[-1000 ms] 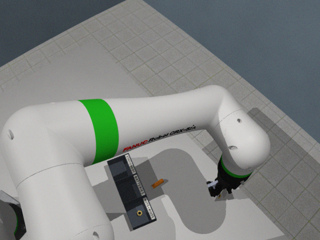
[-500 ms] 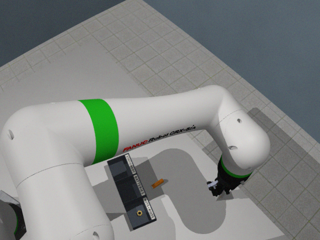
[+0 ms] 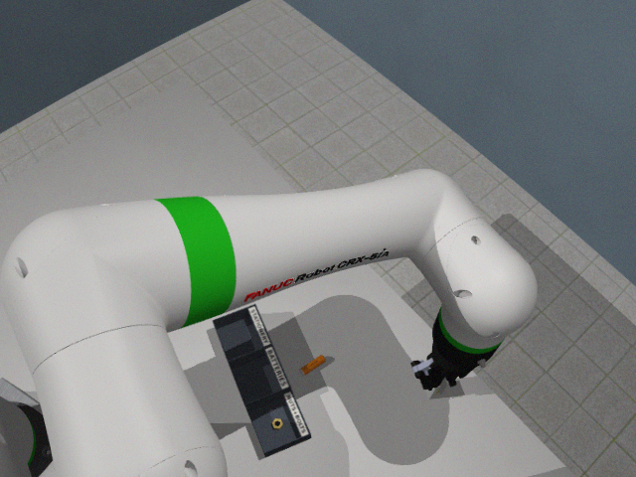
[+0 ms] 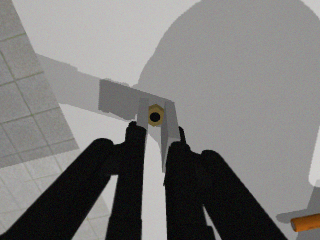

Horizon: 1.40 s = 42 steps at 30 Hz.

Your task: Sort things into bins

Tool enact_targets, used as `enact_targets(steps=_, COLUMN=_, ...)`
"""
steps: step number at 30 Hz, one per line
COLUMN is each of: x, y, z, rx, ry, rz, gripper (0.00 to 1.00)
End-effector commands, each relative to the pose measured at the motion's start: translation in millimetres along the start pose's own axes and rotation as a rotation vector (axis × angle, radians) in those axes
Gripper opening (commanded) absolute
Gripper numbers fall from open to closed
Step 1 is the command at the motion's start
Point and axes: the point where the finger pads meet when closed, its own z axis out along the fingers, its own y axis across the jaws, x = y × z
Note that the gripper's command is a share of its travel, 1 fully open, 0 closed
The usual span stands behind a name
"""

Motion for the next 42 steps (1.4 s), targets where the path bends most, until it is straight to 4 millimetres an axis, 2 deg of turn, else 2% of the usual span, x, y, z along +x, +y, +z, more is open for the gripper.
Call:
enact_targets(steps=1, x=0.0, y=-0.2, z=-0.2, rx=0.000, ry=0.000, rz=0.000, gripper=0.16)
enact_targets(steps=12, x=0.0, y=-0.2, z=-0.2, rx=0.000, ry=0.000, rz=0.000, gripper=0.16)
enact_targets(steps=26, x=0.0, y=-0.2, z=-46.8, rx=0.000, ry=0.000, rz=0.000, gripper=0.16)
enact_targets(steps=28, x=0.0, y=-0.2, z=-46.8, rx=0.000, ry=0.000, rz=0.000, gripper=0.16)
enact_targets(steps=32, x=0.0, y=-0.2, z=-60.2, rx=0.000, ry=0.000, rz=0.000, gripper=0.16)
enact_targets(steps=42, x=0.0, y=-0.2, z=-60.2, rx=0.000, ry=0.000, rz=0.000, gripper=0.16)
